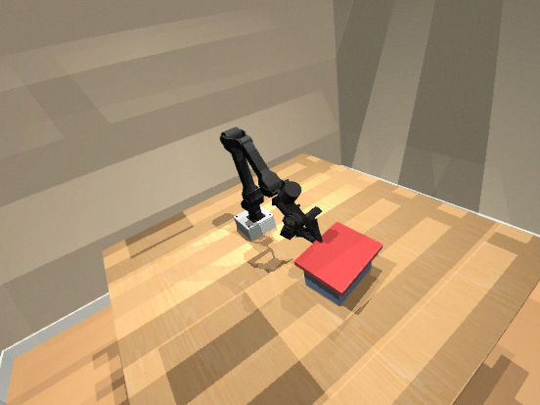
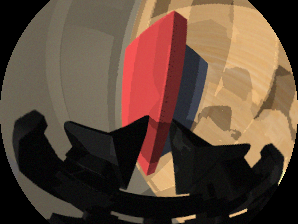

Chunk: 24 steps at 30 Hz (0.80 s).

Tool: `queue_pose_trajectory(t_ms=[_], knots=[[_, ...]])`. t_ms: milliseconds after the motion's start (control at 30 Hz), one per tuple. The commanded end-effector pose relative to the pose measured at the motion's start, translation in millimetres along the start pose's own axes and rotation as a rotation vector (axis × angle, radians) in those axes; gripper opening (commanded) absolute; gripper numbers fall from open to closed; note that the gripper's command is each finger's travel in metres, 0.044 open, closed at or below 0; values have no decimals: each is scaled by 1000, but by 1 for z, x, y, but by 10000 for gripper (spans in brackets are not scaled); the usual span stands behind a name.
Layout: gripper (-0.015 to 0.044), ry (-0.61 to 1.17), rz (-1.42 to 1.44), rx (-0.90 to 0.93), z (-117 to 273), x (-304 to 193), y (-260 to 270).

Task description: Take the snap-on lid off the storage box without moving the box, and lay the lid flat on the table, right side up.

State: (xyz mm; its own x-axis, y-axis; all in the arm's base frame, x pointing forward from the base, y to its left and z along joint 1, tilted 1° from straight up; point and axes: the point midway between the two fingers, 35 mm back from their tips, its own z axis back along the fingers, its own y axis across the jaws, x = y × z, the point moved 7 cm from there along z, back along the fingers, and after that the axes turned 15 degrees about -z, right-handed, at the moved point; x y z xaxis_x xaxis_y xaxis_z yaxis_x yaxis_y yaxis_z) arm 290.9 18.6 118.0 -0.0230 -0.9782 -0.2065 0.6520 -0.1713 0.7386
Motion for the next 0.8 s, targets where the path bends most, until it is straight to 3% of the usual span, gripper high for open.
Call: queue_pose_trajectory(t_ms=[0, 767], knots=[[0, -1, -1, 3, 0, 0, 1], [0, -5, -3, 2, 4, -2, 7]])
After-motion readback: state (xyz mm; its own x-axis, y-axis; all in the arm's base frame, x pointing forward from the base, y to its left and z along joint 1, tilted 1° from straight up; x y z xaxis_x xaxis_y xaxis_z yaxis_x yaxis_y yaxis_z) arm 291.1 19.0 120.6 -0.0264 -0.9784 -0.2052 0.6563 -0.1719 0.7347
